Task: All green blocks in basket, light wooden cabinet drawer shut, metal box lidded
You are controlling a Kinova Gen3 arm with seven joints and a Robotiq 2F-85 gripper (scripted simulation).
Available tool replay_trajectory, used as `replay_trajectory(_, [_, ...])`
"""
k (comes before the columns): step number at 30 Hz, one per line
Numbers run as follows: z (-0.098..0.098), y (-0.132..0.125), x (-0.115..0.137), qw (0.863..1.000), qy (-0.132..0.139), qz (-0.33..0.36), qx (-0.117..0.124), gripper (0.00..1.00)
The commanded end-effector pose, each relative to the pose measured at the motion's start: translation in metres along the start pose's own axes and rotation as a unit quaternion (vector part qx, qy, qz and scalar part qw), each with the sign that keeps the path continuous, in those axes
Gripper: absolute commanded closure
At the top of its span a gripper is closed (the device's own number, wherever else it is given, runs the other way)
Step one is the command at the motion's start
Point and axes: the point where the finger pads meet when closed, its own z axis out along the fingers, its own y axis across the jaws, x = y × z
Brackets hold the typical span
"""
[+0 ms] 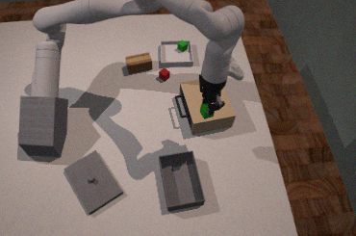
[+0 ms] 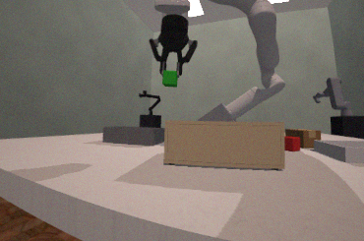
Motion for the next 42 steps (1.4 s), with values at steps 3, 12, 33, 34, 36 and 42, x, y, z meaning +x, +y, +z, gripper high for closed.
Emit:
replay_trajectory(3, [-0.01,-0.084,0.05,0.997,0.006,-0.072,-0.018,0.9])
replay_trajectory(12, [-0.008,-0.203,0.085,0.988,0.013,-0.156,-0.011,0.9])
replay_trajectory(33, [0.003,-0.413,0.086,0.968,0.022,-0.248,0.02,0.9])
replay_trajectory(34, [0.003,-0.413,0.086,0.968,0.022,-0.248,0.02,0.9])
replay_trajectory(36, [0.003,-0.413,0.086,0.968,0.022,-0.248,0.02,0.9])
replay_trajectory(42, [0.003,-0.413,0.086,0.968,0.022,-0.248,0.02,0.9])
